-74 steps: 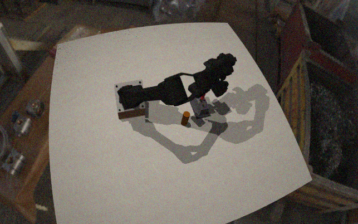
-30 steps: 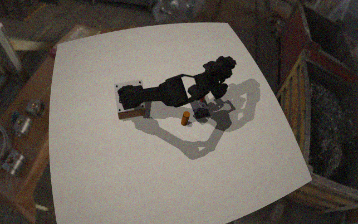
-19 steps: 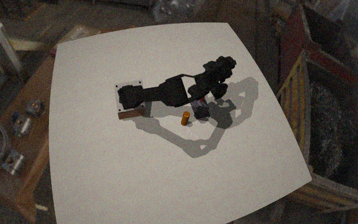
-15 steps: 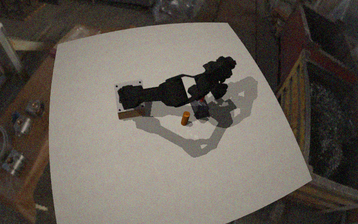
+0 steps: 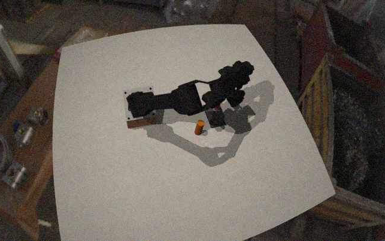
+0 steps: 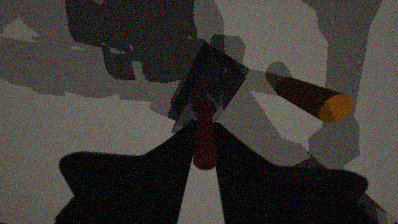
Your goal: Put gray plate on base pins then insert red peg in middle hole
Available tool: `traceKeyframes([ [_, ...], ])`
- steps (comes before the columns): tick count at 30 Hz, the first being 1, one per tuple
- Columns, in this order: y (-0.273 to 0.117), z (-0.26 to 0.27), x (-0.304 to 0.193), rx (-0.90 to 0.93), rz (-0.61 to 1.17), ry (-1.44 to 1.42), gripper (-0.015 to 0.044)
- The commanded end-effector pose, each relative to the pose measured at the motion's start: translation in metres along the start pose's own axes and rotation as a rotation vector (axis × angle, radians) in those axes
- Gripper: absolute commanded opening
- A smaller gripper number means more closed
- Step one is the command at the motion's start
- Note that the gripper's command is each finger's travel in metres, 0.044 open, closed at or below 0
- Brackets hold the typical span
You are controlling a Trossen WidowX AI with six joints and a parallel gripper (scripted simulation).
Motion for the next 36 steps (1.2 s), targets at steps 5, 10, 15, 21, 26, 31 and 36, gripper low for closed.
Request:
traceKeyframes([
  [5,0.0,0.0,0.0,0.0,0.0,0.0,0.0105],
  [10,0.0,0.0,0.0,0.0,0.0,0.0,0.015],
  [15,0.0,0.0,0.0,0.0,0.0,0.0,0.015],
  [21,-0.004,0.0,-0.001,0.0,-0.004,-0.013,0.015],
  [26,-0.006,-0.001,-0.002,-0.001,-0.005,-0.015,0.015],
  [31,-0.009,-0.002,-0.002,-0.001,-0.005,-0.016,0.015],
  [36,-0.012,-0.003,-0.003,-0.001,-0.005,-0.016,0.015],
])
Point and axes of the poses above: the point midway between the two fingers, 35 mm back from their tips, its own y axis out along the fingers, its own z axis across the jaws, x = y × z, the point moved 6 cm from there along -y, back along the fingers, and after that the axes turned 3 degrees about -y, right-handed, at the moved point
